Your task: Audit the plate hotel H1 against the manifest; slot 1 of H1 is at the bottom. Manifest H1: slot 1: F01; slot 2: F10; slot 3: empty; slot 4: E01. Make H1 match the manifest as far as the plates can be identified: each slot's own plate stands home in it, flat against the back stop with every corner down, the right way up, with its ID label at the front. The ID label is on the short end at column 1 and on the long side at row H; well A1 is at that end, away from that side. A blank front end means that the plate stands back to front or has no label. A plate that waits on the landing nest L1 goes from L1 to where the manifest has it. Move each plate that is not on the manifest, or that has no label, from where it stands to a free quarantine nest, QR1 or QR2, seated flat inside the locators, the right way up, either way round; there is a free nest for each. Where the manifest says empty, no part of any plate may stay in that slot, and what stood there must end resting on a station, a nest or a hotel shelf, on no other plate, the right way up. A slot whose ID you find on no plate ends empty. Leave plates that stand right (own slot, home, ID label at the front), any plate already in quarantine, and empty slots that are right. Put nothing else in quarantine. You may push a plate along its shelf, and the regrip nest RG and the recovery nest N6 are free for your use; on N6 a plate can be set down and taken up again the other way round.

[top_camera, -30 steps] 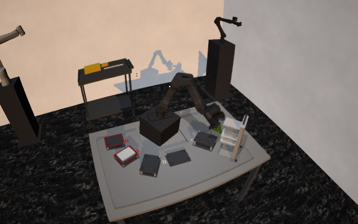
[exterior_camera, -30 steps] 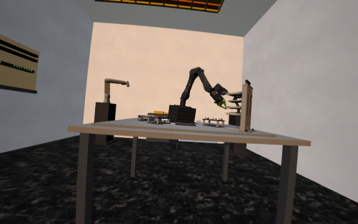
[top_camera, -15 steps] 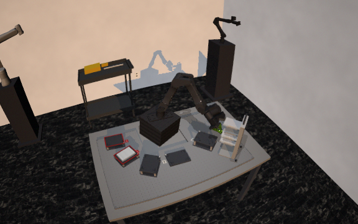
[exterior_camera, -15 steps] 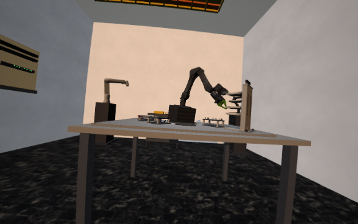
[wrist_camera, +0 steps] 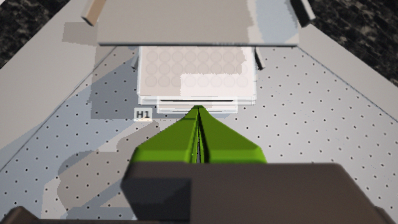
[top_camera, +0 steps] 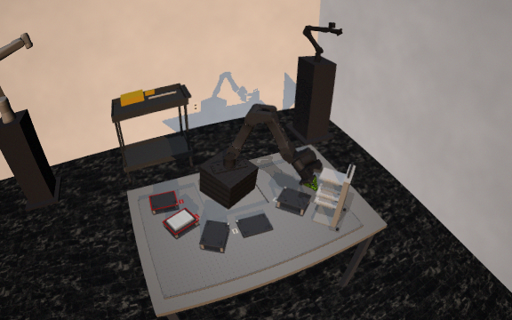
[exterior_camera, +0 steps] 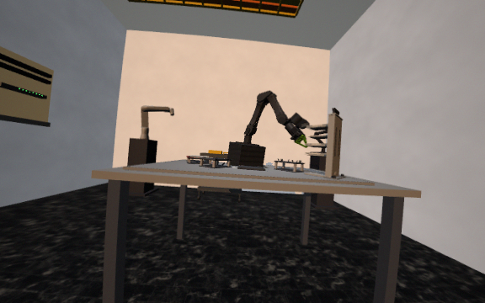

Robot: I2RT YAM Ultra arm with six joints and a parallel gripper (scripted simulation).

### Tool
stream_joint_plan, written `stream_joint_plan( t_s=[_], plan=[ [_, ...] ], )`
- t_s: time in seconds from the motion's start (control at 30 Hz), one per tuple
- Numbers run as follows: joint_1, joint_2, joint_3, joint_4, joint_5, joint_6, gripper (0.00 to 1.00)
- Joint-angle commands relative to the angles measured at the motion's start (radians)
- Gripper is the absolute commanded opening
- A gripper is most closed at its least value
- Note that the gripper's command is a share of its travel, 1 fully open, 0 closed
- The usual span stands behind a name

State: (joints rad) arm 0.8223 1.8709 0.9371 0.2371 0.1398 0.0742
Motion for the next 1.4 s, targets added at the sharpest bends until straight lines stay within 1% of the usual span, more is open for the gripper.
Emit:
stream_joint_plan(
  t_s=[0.0,0.5,0.97,1.03,1.37],
  plan=[
    [0.000,-0.008,0.018,0.022,0.001,-0.001,0.00],
    [0.000,-0.008,0.018,0.022,0.001,-0.001,0.00],
    [0.010,-0.073,-0.083,0.056,0.010,0.006,0.00],
    [0.010,-0.073,-0.083,0.056,0.010,0.006,0.00],
    [0.019,-0.120,-0.155,0.079,0.016,0.011,0.00]
  ],
)
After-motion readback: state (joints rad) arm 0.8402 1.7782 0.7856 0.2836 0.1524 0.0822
